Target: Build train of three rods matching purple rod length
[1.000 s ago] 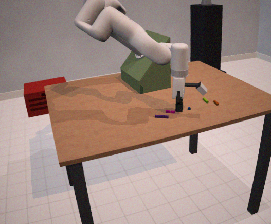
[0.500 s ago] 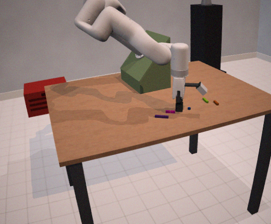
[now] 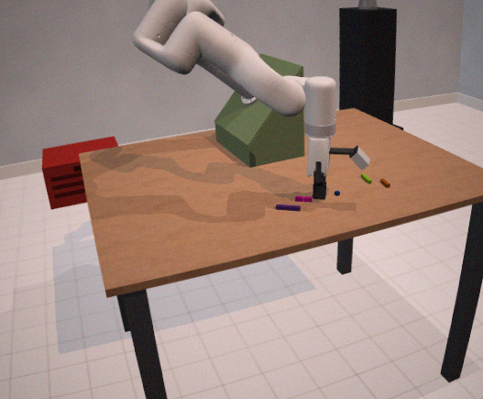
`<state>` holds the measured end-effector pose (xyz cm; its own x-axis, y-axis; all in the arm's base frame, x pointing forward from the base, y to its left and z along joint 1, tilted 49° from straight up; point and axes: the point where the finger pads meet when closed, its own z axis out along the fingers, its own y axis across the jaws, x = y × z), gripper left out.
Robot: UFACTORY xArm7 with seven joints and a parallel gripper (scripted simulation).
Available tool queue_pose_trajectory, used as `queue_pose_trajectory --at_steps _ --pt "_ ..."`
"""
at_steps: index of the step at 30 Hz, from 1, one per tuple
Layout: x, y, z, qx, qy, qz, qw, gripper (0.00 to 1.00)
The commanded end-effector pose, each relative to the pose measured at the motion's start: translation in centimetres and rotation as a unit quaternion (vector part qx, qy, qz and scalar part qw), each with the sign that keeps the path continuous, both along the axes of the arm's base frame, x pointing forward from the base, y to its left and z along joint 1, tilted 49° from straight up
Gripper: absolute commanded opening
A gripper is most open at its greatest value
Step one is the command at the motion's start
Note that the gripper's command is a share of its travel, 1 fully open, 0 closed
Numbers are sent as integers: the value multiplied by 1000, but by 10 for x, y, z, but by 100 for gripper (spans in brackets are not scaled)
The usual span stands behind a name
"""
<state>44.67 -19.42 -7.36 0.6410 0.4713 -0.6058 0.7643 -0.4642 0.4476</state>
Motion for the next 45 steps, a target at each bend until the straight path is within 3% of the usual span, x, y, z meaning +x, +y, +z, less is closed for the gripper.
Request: queue_pose_trajectory --at_steps 1,45 --pt "2 2 1 1 -1 2 1000 4" --pt "1 -6 -7 1 -1 2 1000 4"
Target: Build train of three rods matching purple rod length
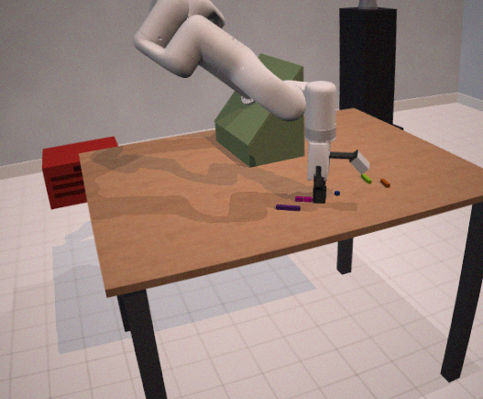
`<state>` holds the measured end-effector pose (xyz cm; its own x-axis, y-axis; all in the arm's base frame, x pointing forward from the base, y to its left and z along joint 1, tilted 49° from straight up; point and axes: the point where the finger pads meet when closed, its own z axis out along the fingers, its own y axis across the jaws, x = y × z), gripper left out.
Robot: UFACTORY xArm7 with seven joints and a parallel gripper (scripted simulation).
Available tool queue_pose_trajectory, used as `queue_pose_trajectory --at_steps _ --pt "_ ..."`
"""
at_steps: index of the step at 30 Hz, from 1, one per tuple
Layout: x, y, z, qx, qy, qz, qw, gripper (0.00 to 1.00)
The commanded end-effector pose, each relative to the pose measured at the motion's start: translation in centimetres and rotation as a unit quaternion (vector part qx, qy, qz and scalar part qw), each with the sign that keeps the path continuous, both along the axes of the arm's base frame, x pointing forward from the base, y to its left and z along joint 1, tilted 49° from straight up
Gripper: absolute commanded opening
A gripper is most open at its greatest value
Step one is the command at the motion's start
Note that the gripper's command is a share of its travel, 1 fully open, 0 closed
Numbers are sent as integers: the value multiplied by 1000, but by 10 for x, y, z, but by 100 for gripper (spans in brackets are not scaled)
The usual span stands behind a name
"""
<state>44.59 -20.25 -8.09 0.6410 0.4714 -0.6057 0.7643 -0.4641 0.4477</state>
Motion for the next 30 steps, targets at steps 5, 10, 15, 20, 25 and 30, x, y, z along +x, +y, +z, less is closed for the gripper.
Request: queue_pose_trajectory --at_steps 5,10,15,20,25,30 --pt "2 2 1 1 -1 2 1000 4" --pt "2 2 1 1 -1 2 1000 4" --pt "2 2 1 1 -1 2 1000 4" --pt "2 2 1 1 -1 2 1000 4" --pt "2 2 1 1 -1 2 1000 4" --pt "2 2 1 1 -1 2 1000 12"
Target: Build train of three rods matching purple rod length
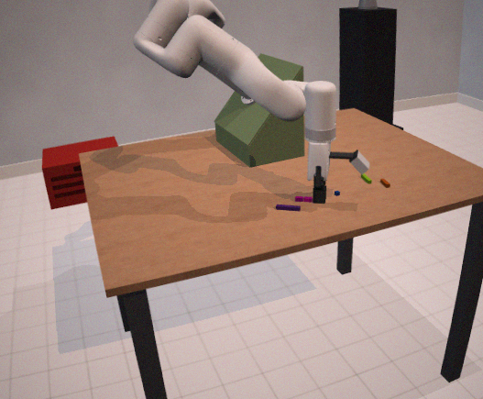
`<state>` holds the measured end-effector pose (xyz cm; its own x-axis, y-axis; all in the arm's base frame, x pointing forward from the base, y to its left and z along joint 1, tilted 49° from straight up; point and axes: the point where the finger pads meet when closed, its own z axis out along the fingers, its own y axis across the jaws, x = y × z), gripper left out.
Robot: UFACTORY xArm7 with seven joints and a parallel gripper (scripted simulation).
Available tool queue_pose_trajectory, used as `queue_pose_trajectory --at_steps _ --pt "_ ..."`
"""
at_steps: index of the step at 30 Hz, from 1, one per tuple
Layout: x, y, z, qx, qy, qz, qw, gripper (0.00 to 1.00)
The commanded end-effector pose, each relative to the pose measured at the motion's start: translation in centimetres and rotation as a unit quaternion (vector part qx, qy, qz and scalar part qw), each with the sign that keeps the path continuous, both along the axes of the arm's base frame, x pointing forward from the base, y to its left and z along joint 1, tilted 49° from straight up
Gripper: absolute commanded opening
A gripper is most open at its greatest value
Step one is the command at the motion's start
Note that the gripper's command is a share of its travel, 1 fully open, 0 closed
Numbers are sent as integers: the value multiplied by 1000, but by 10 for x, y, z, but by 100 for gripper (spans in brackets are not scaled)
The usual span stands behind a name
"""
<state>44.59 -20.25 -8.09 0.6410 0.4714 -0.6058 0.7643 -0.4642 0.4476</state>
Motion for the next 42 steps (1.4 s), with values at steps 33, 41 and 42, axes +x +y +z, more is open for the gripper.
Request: queue_pose_trajectory --at_steps 33,41,42 --pt "4 27 22 1 -1 2 1000 24" --pt "6 52 44 1 -1 2 1000 24" --pt "6 55 47 1 -1 2 1000 24"
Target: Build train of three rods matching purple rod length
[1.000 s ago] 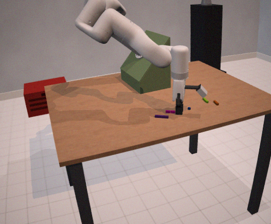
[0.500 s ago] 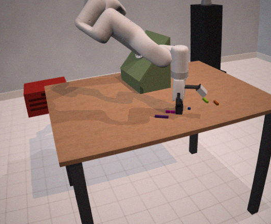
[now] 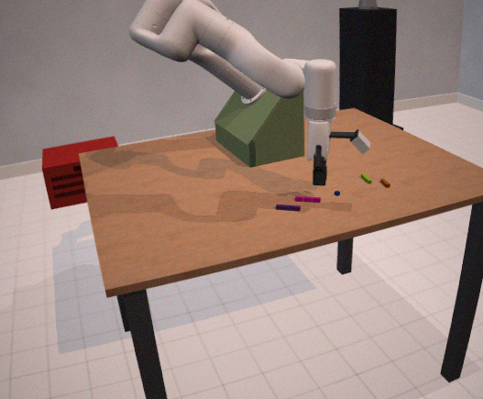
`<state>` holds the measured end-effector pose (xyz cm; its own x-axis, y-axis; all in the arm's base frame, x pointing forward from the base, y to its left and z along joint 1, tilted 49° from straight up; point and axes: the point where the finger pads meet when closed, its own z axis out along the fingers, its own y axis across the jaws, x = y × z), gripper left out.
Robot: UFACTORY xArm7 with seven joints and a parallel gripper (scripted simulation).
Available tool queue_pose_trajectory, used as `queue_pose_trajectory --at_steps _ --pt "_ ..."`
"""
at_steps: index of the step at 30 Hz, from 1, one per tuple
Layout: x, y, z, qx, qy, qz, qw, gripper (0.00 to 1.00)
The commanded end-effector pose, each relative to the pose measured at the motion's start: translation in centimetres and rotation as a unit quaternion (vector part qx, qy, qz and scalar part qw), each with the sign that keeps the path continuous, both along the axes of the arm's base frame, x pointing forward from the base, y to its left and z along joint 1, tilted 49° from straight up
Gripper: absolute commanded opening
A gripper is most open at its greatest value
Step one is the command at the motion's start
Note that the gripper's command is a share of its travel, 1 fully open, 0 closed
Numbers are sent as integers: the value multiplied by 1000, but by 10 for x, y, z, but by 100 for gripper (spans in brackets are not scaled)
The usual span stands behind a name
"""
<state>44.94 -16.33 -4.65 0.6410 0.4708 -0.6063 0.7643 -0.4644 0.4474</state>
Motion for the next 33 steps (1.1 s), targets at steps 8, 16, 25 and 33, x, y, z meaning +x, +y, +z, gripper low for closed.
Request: queue_pose_trajectory --at_steps 8,16,25,33 --pt "4 30 25 1 -2 2 1000 24" --pt "4 30 26 1 -2 2 1000 100" --pt "4 30 26 1 -2 2 1000 100" --pt "4 30 26 1 -2 2 1000 100"
